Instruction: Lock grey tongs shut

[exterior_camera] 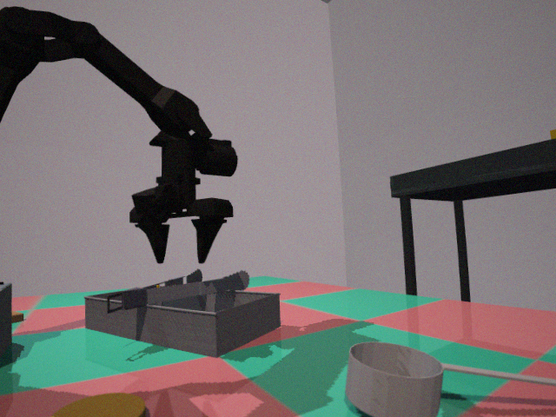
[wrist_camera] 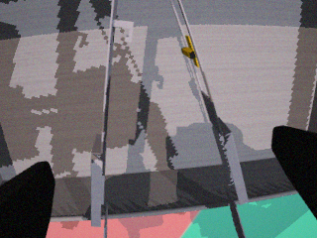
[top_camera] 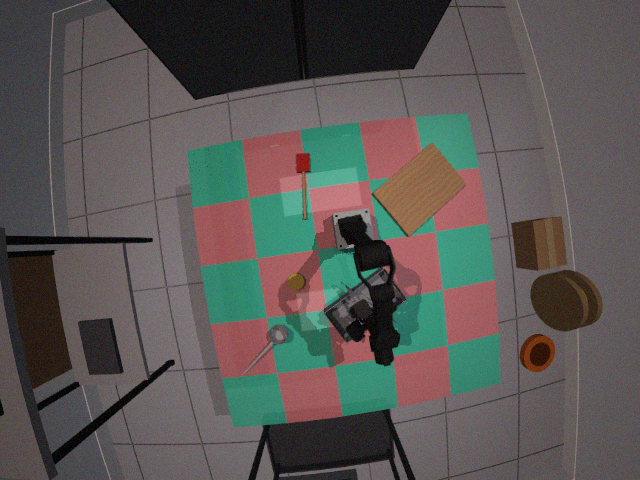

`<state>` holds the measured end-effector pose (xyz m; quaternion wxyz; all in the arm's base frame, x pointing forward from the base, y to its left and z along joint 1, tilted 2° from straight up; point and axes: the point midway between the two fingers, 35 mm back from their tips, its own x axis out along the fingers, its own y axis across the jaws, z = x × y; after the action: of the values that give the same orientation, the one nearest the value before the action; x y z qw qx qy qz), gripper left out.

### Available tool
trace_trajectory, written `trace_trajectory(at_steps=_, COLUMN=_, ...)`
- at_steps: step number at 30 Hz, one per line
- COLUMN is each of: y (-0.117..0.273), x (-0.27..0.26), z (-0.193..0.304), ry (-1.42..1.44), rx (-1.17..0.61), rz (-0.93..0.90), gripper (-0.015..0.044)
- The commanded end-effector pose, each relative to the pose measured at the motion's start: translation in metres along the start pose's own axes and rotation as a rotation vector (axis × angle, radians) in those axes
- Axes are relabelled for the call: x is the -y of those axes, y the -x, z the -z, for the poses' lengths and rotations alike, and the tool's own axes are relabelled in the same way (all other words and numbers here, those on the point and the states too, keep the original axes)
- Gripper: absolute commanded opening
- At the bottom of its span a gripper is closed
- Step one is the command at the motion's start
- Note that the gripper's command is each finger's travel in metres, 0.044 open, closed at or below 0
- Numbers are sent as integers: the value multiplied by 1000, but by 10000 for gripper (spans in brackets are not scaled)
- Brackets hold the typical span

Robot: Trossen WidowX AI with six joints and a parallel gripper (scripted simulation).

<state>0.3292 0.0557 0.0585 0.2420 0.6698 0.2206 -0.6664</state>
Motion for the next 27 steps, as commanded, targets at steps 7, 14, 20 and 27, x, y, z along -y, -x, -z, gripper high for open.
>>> trace_trajectory(at_steps=7, y=-19, x=0, z=0, ry=5, rx=6, rz=3, gripper=440)
trace_trajectory(at_steps=14, y=-31, x=0, z=0, ry=5, rx=6, rz=3, gripper=440)
trace_trajectory(at_steps=20, y=-41, x=0, z=0, ry=5, rx=6, rz=3, gripper=440)
trace_trajectory(at_steps=27, y=-53, x=0, z=0, ry=5, rx=6, rz=3, gripper=440)
